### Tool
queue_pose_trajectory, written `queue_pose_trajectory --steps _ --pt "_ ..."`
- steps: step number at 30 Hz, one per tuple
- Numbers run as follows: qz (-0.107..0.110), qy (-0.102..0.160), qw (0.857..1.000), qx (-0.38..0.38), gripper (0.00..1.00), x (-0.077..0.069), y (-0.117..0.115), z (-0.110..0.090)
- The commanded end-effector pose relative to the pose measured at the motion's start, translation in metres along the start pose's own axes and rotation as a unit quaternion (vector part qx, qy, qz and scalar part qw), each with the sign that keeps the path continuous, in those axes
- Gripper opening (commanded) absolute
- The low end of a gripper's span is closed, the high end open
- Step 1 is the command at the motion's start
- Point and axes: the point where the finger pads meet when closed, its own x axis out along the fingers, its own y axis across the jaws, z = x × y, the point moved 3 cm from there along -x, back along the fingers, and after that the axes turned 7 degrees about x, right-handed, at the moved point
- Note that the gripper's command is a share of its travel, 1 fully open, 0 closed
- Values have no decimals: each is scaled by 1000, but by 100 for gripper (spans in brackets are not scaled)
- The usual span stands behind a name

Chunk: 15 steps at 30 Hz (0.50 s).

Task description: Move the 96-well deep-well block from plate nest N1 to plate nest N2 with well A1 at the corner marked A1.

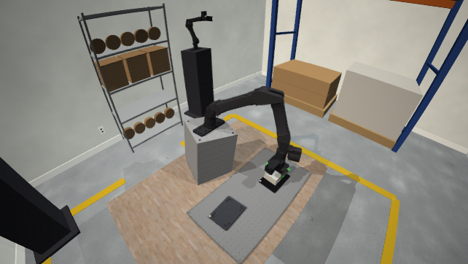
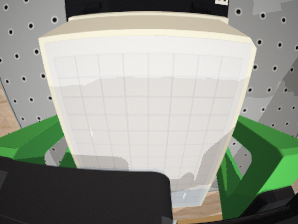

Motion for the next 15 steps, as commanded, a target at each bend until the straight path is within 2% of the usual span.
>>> queue_pose_trajectory --steps 1,12,15 --pt "10 4 1000 -1 0 -1 7 -4" --pt "10 4 1000 -1 0 17 7 -4" --pt "10 4 1000 -1 0 17 7 -4"
